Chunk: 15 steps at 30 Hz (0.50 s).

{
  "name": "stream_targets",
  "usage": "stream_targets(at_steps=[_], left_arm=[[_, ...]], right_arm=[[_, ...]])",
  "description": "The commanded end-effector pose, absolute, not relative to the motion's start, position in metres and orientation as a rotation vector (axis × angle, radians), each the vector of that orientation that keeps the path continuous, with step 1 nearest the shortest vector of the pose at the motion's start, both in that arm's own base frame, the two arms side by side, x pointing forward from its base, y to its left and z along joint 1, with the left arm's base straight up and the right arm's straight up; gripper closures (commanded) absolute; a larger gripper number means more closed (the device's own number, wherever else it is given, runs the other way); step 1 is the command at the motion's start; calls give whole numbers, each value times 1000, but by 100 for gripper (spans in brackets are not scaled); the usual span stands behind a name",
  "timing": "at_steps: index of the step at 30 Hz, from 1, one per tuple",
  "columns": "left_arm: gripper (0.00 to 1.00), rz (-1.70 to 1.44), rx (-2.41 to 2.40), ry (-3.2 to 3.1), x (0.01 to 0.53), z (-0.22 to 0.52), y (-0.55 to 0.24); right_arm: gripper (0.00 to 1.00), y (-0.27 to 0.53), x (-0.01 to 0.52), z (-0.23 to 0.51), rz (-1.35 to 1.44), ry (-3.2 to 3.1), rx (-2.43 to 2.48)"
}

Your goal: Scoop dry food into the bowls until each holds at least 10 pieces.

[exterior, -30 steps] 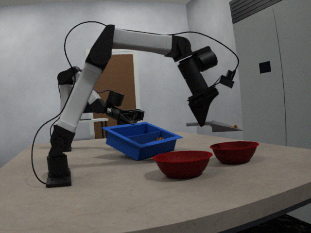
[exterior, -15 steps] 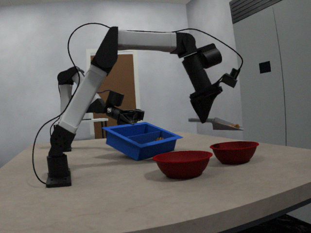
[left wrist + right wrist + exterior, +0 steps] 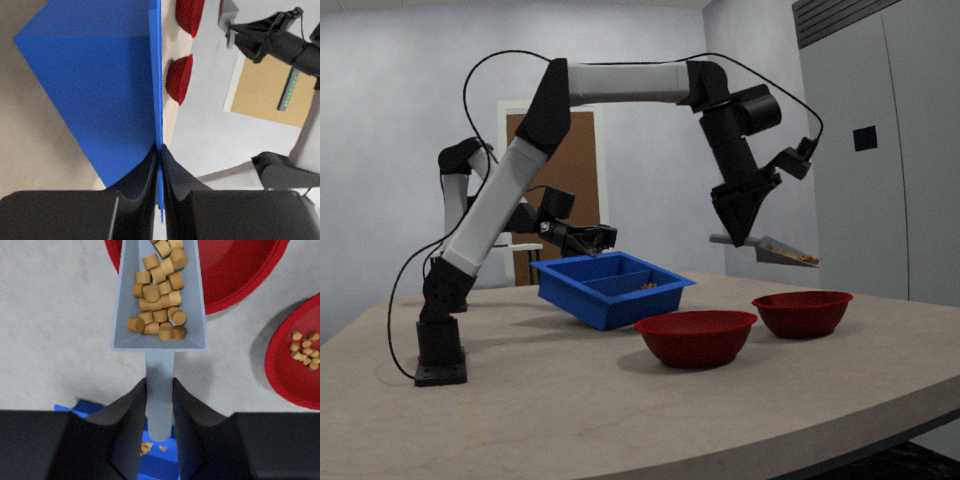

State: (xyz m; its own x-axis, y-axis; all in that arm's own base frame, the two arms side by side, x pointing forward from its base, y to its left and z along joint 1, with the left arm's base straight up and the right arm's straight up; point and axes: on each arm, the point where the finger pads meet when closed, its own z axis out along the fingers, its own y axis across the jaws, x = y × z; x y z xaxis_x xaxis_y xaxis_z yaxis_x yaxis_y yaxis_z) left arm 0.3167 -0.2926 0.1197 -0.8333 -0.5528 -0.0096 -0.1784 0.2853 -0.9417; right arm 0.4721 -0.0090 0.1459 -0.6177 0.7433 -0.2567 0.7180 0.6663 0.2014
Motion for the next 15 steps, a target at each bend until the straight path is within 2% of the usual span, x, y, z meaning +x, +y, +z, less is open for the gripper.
stream_targets(at_steps=[1, 15], left_arm=[[100, -1634, -516, 2107, 325, 166, -300], [100, -1634, -516, 2107, 325, 166, -300]], right_arm=[[100, -2, 475, 153, 137, 2559, 1170], [100, -6, 480, 157, 151, 2528, 1169]])
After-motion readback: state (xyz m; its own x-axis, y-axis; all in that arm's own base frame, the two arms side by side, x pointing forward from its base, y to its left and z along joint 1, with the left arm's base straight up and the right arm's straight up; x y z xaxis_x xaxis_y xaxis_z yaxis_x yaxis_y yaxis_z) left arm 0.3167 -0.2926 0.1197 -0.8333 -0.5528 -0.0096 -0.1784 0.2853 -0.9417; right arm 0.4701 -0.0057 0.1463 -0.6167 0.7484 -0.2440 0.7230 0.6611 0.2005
